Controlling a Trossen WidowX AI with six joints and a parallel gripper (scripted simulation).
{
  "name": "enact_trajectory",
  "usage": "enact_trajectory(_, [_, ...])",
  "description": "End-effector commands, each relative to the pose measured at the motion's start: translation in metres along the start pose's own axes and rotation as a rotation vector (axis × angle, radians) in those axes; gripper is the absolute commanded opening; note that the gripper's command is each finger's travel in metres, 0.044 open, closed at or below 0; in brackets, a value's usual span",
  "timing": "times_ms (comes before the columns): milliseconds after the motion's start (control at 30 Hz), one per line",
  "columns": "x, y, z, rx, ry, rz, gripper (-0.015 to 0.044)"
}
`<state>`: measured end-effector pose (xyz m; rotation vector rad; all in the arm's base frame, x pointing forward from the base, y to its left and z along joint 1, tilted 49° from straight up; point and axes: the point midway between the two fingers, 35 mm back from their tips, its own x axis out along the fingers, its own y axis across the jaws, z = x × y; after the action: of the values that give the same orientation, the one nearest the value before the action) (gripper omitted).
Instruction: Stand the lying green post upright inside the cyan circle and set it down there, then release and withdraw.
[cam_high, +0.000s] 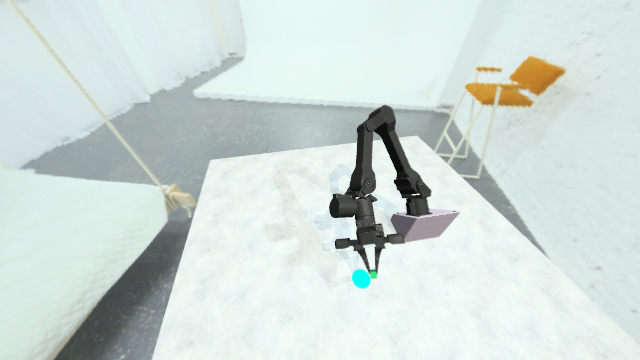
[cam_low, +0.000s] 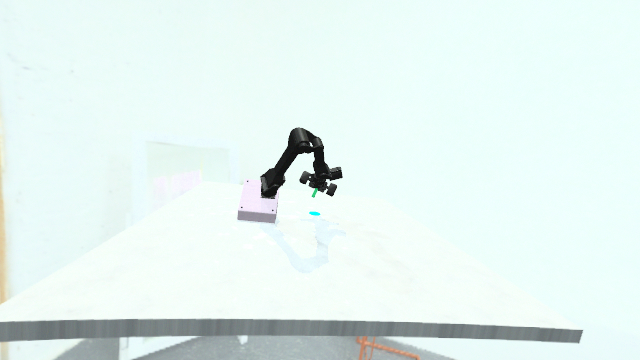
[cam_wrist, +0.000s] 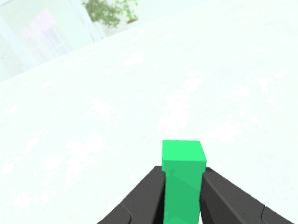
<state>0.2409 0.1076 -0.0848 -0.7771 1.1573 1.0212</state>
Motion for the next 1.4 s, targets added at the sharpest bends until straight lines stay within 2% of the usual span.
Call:
enact_trajectory(0, [-0.001,0.003,-0.002,-0.011,-0.023,0.0,0.0023])
enact_trajectory(1367, [-0.025,0.003,0.0,-0.137,-0.299,-0.111,0.0023])
